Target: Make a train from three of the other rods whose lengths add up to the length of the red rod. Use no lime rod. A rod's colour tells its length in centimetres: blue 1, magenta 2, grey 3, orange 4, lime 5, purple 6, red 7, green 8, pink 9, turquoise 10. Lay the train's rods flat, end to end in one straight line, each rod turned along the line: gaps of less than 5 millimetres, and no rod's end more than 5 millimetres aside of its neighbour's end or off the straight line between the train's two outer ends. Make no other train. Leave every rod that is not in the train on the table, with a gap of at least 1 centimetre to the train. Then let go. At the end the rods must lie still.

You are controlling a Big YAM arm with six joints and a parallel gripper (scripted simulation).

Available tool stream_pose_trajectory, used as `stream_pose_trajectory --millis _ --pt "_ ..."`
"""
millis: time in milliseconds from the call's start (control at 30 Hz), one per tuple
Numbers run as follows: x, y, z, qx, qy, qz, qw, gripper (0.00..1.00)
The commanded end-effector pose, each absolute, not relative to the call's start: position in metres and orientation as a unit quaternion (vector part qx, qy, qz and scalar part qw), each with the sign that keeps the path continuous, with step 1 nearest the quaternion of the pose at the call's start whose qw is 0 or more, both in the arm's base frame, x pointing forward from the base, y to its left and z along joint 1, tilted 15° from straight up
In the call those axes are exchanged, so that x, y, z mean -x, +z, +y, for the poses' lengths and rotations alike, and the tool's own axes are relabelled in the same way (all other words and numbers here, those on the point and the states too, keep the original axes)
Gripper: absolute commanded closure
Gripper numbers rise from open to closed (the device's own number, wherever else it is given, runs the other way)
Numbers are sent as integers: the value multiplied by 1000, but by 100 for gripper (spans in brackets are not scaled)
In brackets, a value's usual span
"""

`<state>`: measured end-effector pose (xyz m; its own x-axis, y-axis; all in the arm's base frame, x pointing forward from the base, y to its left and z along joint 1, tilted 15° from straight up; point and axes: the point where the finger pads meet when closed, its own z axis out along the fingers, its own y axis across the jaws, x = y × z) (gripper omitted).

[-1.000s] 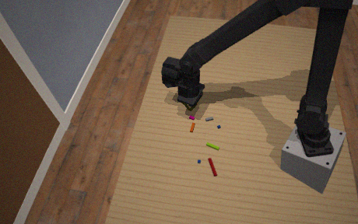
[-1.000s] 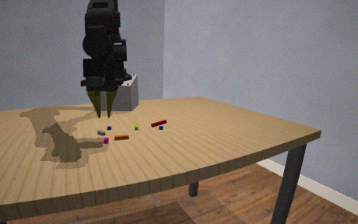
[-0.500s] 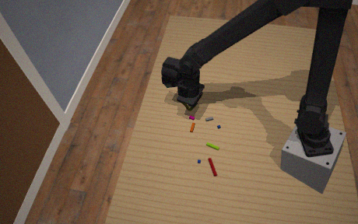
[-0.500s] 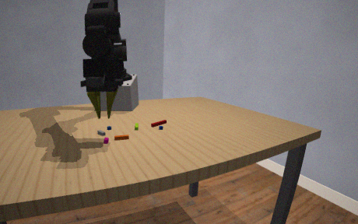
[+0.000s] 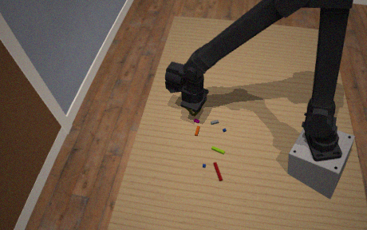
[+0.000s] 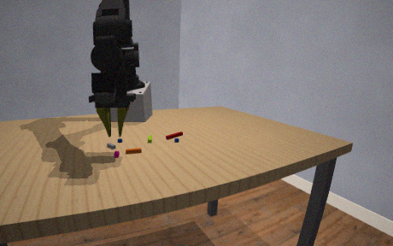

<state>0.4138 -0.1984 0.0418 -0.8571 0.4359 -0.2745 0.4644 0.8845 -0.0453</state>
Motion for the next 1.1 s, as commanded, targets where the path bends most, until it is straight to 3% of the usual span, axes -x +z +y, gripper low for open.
stream_pose_trajectory --millis 0,1067 --pt "-411 33 -202 -234 -55 962 127 76" --pt "-416 4 -208 -236 -55 962 125 76"
